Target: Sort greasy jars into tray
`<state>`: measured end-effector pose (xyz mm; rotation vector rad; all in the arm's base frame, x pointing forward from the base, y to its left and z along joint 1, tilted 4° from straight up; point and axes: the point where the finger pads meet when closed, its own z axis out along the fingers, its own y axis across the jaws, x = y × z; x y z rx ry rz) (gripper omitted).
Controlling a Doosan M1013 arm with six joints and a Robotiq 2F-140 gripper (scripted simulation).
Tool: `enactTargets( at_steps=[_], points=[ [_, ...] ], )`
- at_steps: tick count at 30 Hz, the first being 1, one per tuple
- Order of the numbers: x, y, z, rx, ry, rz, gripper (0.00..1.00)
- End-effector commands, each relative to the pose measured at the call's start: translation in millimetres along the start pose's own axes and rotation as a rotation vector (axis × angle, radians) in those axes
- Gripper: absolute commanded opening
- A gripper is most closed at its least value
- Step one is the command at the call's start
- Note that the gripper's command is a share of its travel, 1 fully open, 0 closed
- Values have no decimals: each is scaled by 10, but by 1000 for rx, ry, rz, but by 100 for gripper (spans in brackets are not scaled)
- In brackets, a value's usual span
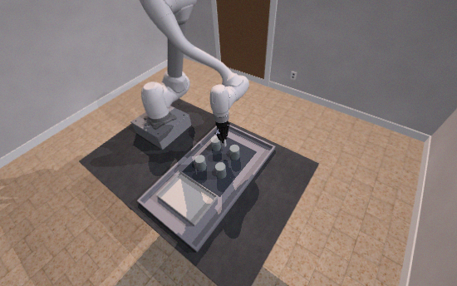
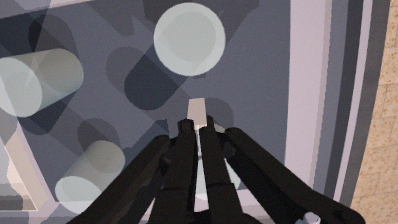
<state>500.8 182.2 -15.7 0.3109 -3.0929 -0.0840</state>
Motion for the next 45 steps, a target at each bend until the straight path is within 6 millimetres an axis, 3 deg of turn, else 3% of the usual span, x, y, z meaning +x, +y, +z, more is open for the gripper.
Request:
enactTargets(
  at_steps=[1, 23, 24, 45],
  points=[
    [0, 0, -1, 0, 0, 0, 0],
    [0, 0, -1, 0, 0, 0, 0],
    [0, 0, -1, 0, 0, 0, 100],
    [0, 0, -1, 0, 0, 0, 100]
  ],
)
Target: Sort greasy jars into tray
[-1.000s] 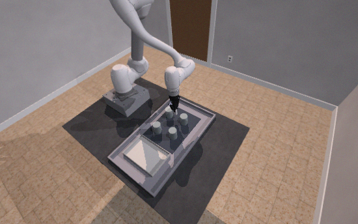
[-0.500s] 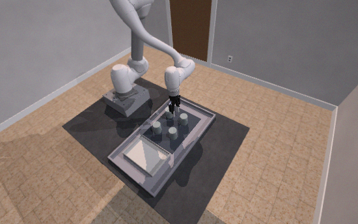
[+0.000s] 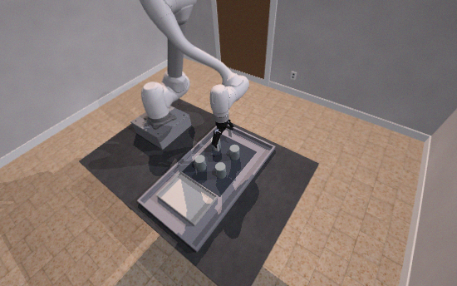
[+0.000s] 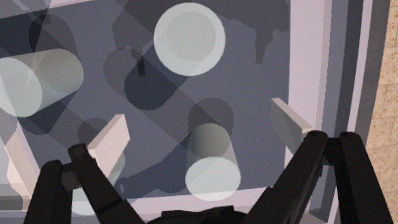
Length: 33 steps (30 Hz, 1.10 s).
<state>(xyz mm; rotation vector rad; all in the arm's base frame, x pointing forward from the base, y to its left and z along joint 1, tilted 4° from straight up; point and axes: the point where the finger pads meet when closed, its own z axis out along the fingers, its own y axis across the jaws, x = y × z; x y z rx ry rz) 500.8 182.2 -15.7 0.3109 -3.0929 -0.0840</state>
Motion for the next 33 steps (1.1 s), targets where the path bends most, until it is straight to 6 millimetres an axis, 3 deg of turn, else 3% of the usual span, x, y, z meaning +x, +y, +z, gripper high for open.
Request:
enactTargets(
  at_steps=[1, 4, 8, 10, 16, 17, 25, 27, 33],
  points=[
    [0, 0, -1, 0, 0, 0, 100],
    [0, 0, -1, 0, 0, 0, 100],
    [0, 0, -306, 0, 0, 0, 100],
    [0, 0, -306, 0, 0, 0, 100],
    [0, 0, -765, 0, 0, 0, 100],
    [0, 0, -765, 0, 0, 0, 100],
    [-330, -570, -765, 0, 0, 0, 100],
    [-330, -570, -765, 0, 0, 0, 100],
    [-578, -998, -765, 0, 0, 0, 100]
  ],
)
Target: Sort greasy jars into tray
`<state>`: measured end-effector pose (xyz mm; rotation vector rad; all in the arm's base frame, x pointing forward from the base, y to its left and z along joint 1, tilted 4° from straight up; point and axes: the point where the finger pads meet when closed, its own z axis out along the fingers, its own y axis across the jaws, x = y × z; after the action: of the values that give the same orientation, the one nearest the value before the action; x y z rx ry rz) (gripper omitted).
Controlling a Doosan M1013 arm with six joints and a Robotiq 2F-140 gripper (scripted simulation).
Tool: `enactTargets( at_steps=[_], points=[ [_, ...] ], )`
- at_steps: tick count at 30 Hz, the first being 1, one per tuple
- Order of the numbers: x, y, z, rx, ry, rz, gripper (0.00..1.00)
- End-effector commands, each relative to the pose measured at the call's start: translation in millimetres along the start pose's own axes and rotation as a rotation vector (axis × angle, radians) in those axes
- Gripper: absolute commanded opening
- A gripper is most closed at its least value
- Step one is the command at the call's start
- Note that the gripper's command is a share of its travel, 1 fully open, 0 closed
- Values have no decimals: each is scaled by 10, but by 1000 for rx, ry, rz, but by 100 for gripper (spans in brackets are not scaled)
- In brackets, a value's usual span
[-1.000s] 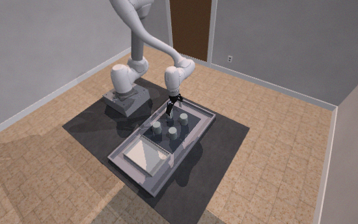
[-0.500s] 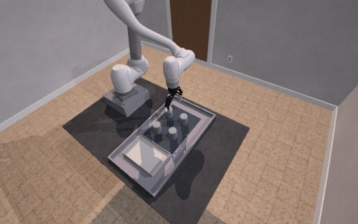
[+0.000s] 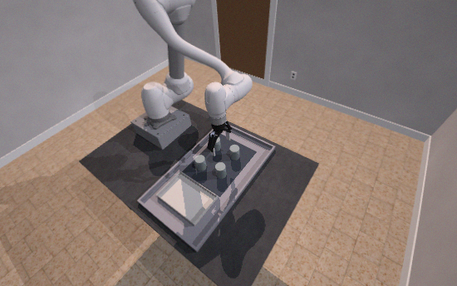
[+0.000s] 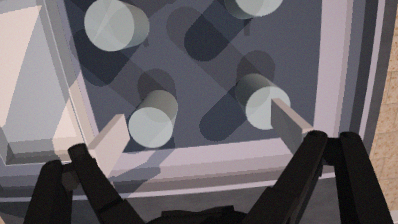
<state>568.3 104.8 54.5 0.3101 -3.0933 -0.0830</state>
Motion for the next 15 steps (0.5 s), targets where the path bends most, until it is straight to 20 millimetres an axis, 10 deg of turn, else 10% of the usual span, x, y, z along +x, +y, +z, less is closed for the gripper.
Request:
enactTargets(
  at_steps=[1, 8, 15],
  points=[
    [-131, -217, 0, -1, 0, -1, 100],
    [-420, -716, 1, -1, 0, -1, 100],
    [-420, -716, 247, -1, 0, -1, 100]
  ],
)
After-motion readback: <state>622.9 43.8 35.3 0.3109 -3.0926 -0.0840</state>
